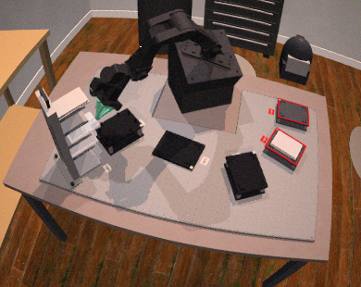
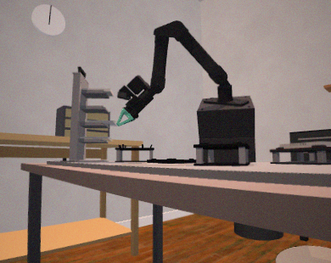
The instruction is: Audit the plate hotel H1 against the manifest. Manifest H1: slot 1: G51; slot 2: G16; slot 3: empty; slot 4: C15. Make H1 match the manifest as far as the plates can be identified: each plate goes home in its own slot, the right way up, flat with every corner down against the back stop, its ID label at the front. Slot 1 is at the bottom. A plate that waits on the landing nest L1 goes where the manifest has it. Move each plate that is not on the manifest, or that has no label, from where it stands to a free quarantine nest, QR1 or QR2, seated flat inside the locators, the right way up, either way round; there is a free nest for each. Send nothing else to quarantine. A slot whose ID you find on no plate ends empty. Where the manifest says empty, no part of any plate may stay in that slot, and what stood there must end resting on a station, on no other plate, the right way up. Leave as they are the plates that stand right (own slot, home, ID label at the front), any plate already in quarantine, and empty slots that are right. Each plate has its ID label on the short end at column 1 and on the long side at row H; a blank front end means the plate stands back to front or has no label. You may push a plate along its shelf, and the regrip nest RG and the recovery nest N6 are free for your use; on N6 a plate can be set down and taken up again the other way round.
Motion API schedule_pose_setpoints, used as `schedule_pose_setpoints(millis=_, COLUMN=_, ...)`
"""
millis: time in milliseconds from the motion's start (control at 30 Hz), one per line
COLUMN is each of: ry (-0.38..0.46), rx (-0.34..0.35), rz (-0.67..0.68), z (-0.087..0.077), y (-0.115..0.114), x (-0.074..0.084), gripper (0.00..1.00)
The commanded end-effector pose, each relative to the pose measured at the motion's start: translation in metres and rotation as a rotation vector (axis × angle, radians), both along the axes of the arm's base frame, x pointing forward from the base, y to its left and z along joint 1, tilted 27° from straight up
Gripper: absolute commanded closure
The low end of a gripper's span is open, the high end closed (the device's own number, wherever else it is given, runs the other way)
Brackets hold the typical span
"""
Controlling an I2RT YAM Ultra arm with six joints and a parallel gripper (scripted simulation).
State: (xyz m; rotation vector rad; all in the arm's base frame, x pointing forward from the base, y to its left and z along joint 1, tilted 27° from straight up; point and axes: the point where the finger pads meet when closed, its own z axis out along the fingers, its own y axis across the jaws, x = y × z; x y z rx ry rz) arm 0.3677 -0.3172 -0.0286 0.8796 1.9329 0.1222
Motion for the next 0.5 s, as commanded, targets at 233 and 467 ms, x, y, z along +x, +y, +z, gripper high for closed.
schedule_pose_setpoints(millis=233, ry=-0.013, rx=-0.021, rz=-0.011, z=0.0088, y=-0.0111, x=0.0061, gripper=1.00)
schedule_pose_setpoints(millis=467, ry=-0.013, rx=-0.021, rz=-0.011, z=0.0094, y=-0.0133, x=0.0086, gripper=1.00)
